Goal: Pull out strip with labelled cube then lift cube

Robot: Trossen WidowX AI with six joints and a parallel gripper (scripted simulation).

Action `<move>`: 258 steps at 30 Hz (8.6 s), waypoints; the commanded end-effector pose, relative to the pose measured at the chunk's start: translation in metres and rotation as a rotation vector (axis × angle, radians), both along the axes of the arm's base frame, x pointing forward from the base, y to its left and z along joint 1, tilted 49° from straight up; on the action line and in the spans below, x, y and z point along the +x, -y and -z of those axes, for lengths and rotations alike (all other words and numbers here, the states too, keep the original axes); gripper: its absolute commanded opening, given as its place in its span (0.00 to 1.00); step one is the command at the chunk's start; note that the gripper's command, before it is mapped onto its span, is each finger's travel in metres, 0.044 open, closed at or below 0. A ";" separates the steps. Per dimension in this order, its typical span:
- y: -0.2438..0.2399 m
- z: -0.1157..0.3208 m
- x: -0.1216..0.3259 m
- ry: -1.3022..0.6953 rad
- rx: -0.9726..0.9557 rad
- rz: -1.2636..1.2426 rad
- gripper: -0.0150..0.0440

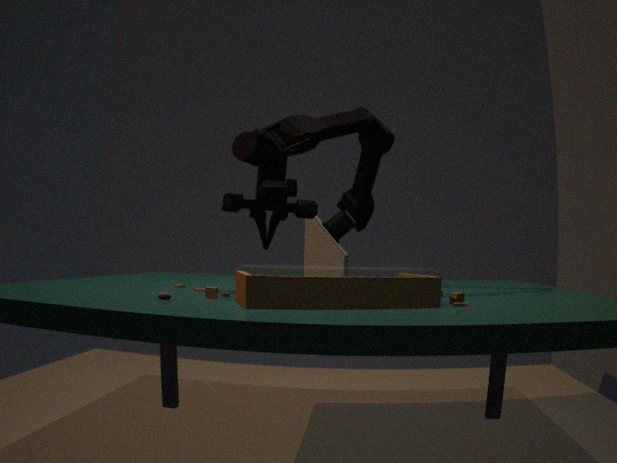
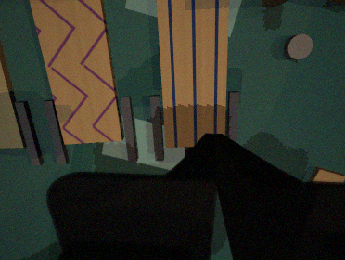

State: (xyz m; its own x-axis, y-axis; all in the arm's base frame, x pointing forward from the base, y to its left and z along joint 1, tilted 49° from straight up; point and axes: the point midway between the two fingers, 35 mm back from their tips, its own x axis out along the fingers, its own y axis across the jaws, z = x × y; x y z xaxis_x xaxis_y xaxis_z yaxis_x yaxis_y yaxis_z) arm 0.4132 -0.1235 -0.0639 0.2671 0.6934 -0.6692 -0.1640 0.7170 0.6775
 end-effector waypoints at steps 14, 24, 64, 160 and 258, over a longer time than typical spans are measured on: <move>-0.020 0.022 0.000 -0.038 0.026 -0.123 0.25; -0.033 0.033 0.003 -0.038 0.026 -0.122 0.25; -0.066 0.059 0.005 -0.038 0.031 -0.123 0.25; -0.067 0.080 -0.044 -0.040 0.030 -0.123 0.25; -0.061 0.117 -0.174 -0.046 0.028 -0.123 0.25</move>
